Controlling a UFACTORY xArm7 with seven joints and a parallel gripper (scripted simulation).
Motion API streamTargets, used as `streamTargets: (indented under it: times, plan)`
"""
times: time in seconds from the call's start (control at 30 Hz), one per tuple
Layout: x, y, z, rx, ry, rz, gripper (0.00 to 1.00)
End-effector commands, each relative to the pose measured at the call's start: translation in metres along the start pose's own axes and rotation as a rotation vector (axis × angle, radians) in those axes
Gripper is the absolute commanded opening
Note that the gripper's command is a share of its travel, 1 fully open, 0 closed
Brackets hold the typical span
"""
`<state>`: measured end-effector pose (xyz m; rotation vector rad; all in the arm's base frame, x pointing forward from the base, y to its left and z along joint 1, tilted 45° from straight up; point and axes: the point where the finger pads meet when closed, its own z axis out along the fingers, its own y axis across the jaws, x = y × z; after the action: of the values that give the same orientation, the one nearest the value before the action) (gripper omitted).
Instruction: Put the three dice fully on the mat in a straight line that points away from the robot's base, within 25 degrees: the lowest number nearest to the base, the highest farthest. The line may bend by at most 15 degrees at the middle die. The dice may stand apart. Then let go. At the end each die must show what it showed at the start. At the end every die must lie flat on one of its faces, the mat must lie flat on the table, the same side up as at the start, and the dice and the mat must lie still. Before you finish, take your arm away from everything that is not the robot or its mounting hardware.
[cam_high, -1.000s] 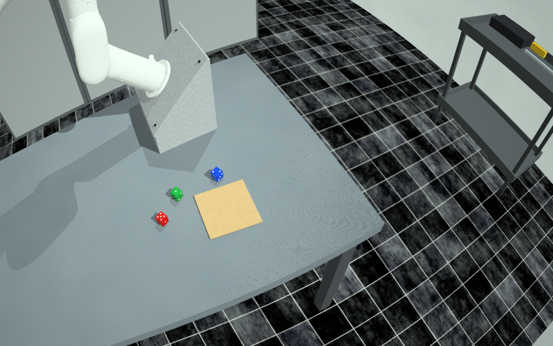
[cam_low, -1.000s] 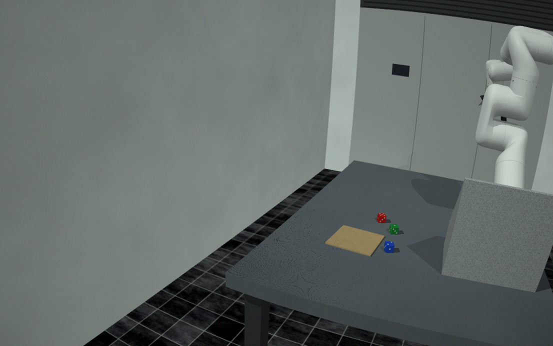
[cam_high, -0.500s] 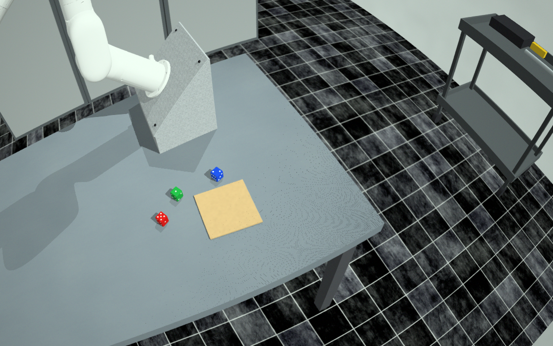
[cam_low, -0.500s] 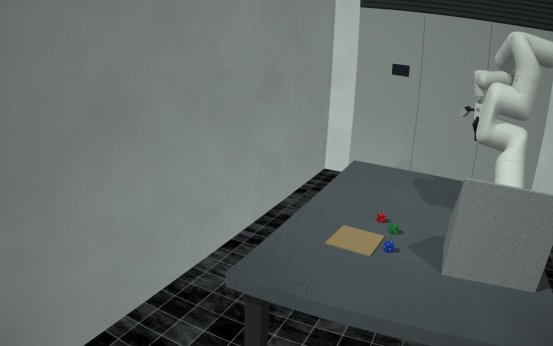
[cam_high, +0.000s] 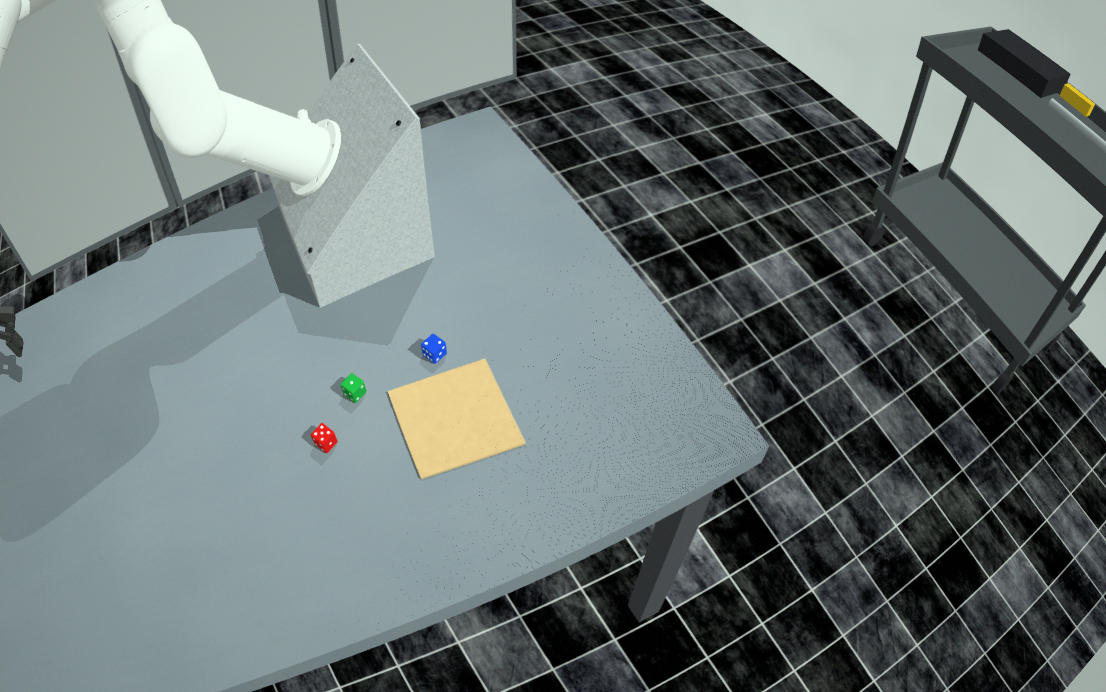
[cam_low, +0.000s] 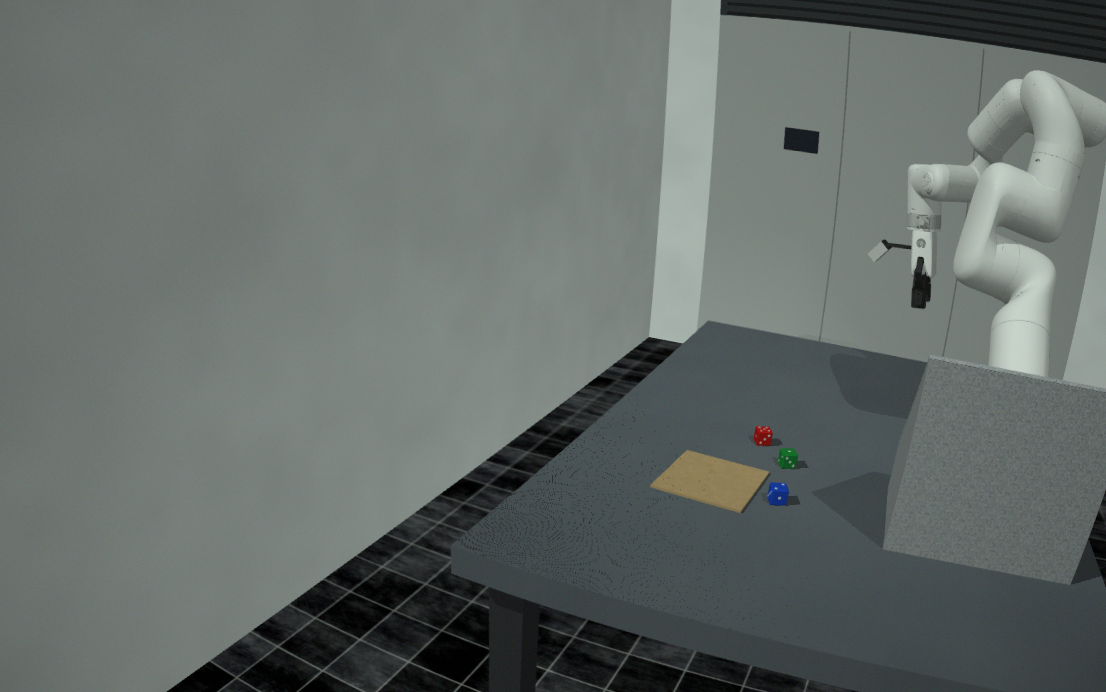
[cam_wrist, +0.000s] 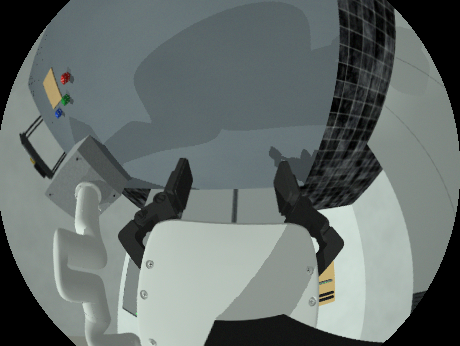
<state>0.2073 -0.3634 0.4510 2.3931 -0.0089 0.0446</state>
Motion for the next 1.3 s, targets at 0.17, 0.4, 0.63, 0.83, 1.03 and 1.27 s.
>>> streamTargets:
  times: [0.17, 0.4, 0.63, 0.83, 1.03, 1.27]
  plan:
    - [0.032, -0.025, 0.013, 0.027, 0.005, -0.168, 1.00]
    - [0.032, -0.025, 0.013, 0.027, 0.005, -0.168, 1.00]
    - [0.061, -0.056, 0.024, 0.053, 0.009, -0.338, 1.00]
    - [0.088, -0.088, 0.033, 0.073, 0.015, -0.510, 1.00]
    - [0.089, -0.090, 0.033, 0.073, 0.015, -0.518, 1.00]
    - [0.115, -0.127, 0.039, 0.087, 0.022, -0.702, 1.00]
